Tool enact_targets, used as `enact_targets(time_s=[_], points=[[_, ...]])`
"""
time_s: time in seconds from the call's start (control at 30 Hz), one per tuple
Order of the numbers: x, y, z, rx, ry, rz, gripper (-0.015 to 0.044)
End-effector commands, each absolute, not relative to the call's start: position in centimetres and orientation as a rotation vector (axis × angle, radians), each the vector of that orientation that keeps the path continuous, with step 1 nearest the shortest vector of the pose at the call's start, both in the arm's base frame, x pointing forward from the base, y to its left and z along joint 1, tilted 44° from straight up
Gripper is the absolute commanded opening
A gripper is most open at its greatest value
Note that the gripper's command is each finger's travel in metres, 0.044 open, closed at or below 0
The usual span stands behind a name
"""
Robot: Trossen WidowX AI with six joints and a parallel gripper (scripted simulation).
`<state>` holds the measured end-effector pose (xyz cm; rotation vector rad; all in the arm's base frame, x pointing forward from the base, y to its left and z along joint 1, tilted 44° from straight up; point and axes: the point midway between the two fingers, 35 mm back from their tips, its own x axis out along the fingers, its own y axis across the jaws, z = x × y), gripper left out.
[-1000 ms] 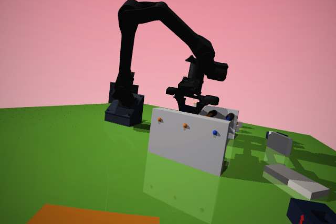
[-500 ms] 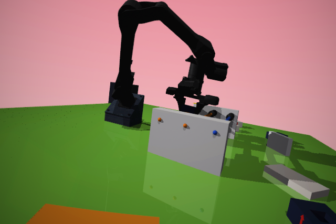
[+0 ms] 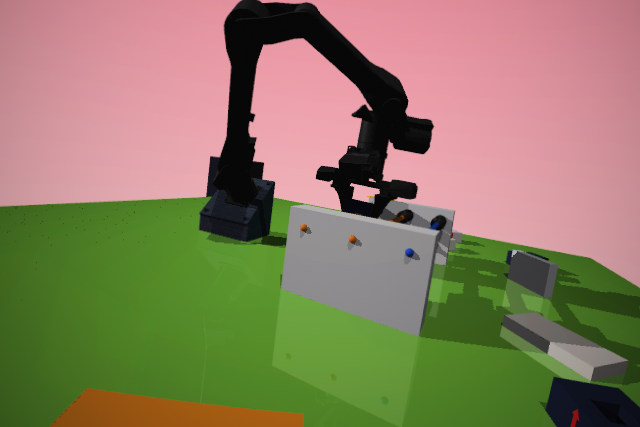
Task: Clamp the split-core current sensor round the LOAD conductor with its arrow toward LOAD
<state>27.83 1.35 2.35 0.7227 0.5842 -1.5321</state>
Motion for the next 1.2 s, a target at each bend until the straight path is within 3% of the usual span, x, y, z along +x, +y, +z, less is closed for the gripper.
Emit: enact_targets(time_s=[0.0, 0.6, 0.93, 1.17], points=[[27.83, 1.36, 2.34, 0.723, 0.586, -1.534, 0.0], [27.43, 1.09, 1.92, 0.731, 0.566, -1.492, 0.0], [27.44, 1.43, 2.11, 0.731, 0.57, -1.492, 0.0252], [27.44, 1.43, 2.11, 0.731, 0.57, -1.492, 0.0252]])
